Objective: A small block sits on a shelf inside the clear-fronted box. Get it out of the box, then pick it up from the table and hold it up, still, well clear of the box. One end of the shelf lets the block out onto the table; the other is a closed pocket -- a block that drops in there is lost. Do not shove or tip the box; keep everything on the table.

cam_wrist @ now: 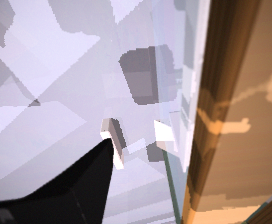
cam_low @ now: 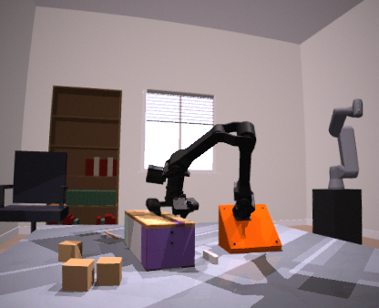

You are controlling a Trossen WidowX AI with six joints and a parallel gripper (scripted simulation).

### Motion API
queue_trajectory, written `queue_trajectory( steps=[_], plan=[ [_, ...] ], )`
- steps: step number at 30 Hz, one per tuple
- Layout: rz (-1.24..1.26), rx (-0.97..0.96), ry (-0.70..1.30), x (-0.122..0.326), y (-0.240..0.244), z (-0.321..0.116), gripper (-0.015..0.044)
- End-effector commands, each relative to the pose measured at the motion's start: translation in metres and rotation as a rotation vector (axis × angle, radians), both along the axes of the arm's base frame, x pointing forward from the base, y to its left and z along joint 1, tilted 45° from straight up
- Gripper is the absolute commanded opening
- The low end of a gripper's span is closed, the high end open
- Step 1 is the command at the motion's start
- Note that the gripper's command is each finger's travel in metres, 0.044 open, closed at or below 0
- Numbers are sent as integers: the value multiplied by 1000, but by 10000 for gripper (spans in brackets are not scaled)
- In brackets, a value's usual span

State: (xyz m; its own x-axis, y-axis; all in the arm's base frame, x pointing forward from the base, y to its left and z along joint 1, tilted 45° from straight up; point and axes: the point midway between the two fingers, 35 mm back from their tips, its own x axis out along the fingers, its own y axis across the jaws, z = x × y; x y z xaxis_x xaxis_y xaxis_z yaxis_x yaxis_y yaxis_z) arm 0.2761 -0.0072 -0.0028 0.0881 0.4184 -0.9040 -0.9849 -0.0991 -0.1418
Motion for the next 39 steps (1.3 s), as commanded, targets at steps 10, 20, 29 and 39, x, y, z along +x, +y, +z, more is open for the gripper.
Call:
queue_trajectory(
  steps=[10,20,29,39],
  plan=[
    [1,-4,-1,2,-11,-9,400],
    [1,-5,-1,4,-18,-16,400],
    [1,-5,-2,5,-23,-22,400],
    [1,-5,-1,2,-15,-14,400]
  ],
)
